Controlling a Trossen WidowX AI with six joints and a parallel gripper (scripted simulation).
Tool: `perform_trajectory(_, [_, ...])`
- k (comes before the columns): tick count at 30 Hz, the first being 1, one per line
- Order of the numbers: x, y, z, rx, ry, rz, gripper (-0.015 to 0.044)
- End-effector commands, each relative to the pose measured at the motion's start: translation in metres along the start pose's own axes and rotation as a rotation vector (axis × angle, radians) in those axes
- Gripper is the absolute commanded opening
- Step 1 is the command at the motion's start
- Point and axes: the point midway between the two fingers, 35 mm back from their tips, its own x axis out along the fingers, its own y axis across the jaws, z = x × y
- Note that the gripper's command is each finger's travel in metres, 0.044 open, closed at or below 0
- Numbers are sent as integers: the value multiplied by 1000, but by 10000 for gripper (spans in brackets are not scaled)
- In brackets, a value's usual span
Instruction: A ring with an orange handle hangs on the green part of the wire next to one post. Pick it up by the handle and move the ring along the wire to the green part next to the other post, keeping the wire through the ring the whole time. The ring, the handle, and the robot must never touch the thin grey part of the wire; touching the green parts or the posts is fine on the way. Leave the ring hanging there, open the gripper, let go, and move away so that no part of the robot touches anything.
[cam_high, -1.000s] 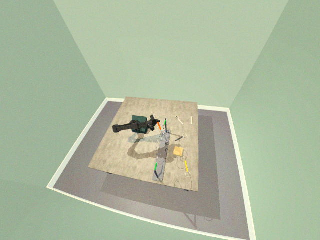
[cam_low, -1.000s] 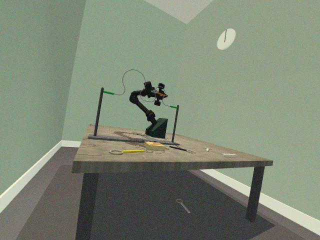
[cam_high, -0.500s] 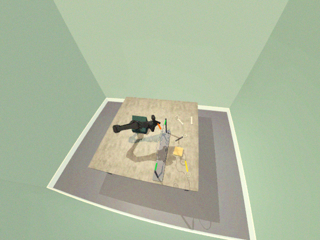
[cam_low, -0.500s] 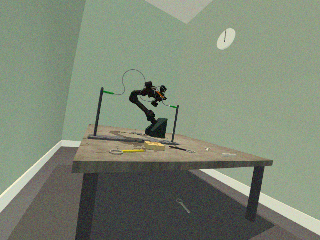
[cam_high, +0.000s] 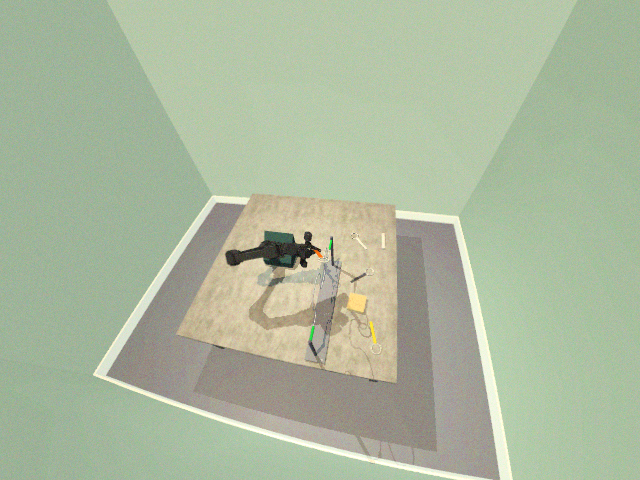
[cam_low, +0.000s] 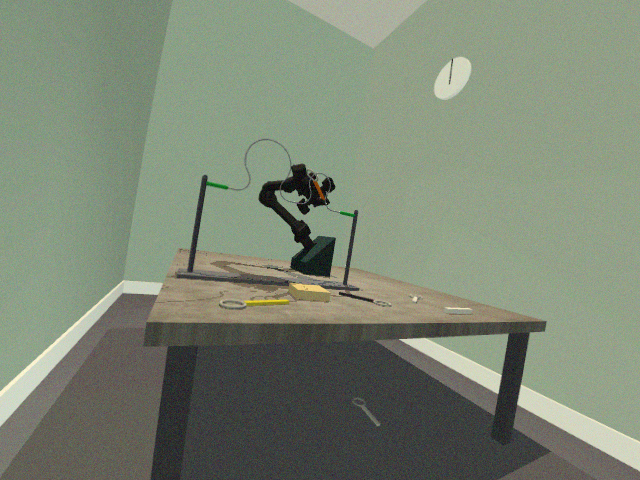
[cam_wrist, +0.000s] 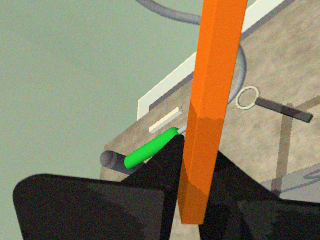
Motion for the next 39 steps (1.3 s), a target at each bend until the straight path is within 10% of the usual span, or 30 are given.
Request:
perform_trajectory(1, [2, -6, -2, -72, -4, -41, -150])
perform_trajectory(39, [-6, -62, 23, -826, -100, -454, -150])
